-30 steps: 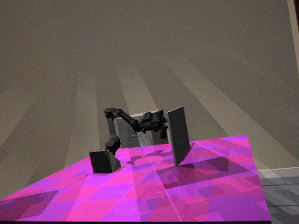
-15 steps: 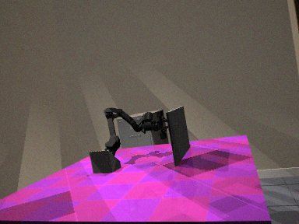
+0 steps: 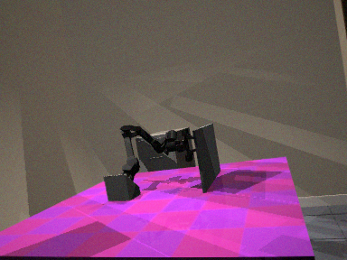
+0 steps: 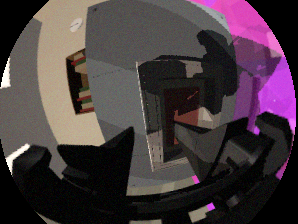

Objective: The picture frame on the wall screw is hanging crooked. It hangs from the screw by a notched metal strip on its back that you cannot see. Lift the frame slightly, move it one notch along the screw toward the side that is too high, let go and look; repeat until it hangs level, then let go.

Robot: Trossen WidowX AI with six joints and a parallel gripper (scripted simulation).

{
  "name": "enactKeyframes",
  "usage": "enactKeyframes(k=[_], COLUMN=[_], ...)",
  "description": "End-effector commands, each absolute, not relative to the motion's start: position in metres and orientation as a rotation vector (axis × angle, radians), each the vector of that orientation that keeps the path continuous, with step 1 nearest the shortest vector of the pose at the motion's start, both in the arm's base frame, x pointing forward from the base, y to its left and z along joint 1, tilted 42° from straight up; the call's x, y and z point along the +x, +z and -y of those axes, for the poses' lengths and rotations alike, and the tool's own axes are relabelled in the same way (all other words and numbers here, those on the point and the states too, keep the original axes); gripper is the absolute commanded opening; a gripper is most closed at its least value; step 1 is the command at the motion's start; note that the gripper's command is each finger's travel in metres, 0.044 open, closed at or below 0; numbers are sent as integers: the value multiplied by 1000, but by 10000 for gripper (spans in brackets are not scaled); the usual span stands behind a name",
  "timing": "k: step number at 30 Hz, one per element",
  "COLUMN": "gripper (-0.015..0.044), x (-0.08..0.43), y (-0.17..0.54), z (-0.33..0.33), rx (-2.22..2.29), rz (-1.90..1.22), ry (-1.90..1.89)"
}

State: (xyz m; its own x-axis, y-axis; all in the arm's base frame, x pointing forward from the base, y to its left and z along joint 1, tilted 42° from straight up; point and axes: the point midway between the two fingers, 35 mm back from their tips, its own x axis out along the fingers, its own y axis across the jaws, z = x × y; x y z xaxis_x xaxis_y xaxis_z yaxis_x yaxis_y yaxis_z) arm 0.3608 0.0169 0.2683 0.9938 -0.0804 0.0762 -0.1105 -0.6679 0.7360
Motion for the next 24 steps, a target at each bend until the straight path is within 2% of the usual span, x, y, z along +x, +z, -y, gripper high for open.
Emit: enactKeyframes(k=[1,10,16,24], gripper=[260,260,260,260], x=[341,269,266,212], y=[271,260,264,267], z=[-21,-26,-25,-3], rx=[2335,2443,2450,2612], rz=[136,143,143,165], ry=[52,58,66,54])
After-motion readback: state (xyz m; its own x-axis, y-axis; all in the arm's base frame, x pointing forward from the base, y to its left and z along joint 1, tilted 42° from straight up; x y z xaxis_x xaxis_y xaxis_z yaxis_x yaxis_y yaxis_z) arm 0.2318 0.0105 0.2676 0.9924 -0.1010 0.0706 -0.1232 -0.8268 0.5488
